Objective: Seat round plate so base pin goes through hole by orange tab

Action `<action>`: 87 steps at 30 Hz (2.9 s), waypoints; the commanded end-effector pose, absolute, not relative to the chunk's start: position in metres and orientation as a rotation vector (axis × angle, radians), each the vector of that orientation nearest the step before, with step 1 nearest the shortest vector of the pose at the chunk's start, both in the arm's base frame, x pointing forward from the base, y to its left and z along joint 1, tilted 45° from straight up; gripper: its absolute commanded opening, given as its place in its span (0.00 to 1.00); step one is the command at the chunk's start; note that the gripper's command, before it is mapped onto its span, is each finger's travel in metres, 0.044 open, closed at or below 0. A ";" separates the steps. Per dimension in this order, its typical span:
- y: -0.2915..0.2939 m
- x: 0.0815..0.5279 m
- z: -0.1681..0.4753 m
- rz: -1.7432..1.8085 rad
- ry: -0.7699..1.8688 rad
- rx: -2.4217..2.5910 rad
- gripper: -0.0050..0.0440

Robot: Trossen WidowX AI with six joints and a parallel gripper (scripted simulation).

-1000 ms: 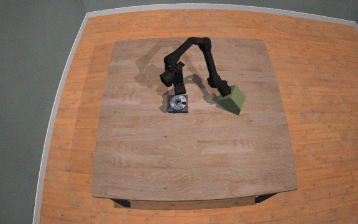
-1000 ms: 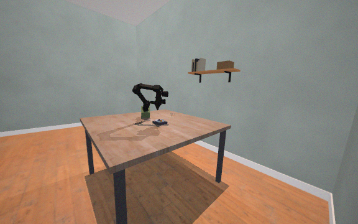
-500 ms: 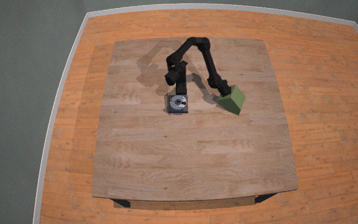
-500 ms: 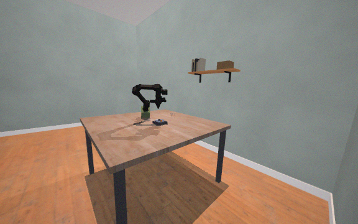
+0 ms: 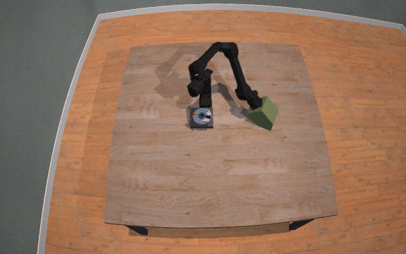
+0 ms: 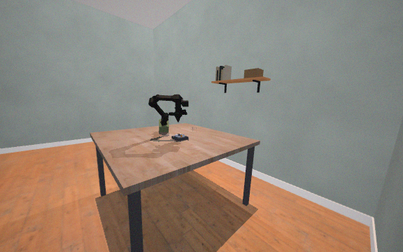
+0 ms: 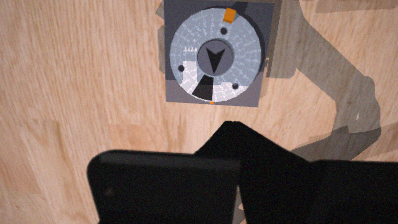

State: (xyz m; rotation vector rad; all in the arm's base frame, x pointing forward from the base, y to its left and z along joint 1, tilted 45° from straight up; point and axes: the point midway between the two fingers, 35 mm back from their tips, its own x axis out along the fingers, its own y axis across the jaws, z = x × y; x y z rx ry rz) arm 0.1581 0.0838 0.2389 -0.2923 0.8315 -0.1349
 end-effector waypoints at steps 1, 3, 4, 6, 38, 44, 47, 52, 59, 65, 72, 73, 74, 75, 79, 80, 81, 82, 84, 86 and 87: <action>0.087 0.164 0.236 -0.140 0.842 -0.300 0.00; 0.094 0.181 0.233 -0.138 0.852 -0.289 0.00; 0.097 0.191 0.232 -0.136 0.854 -0.285 0.00; 0.097 0.200 0.231 -0.139 0.865 -0.296 0.00; 0.081 0.299 0.189 -0.137 0.833 -0.298 0.00; 0.081 0.298 0.193 -0.135 0.823 -0.293 0.00; 0.081 0.298 0.193 -0.135 0.822 -0.293 0.00; 0.082 0.299 0.196 -0.137 0.815 -0.286 0.00; 0.081 0.299 0.192 -0.135 0.823 -0.293 0.00; 0.082 0.300 0.196 -0.137 0.815 -0.286 0.00; 0.080 0.299 0.194 -0.135 0.819 -0.288 0.00; 0.079 0.298 0.195 -0.135 0.816 -0.287 0.00; 0.079 0.298 0.195 -0.135 0.816 -0.287 0.00; 0.079 0.298 0.195 -0.135 0.816 -0.287 0.00; 0.076 0.298 0.197 -0.135 0.814 -0.286 0.00; 0.075 0.298 0.197 -0.135 0.814 -0.286 0.00; 0.074 0.298 0.198 -0.135 0.814 -0.286 0.00; 0.073 0.298 0.198 -0.135 0.814 -0.286 0.00; 0.072 0.298 0.198 -0.135 0.814 -0.286 0.00; 0.071 0.298 0.198 -0.135 0.814 -0.286 0.00; 0.070 0.298 0.199 -0.135 0.814 -0.286 0.00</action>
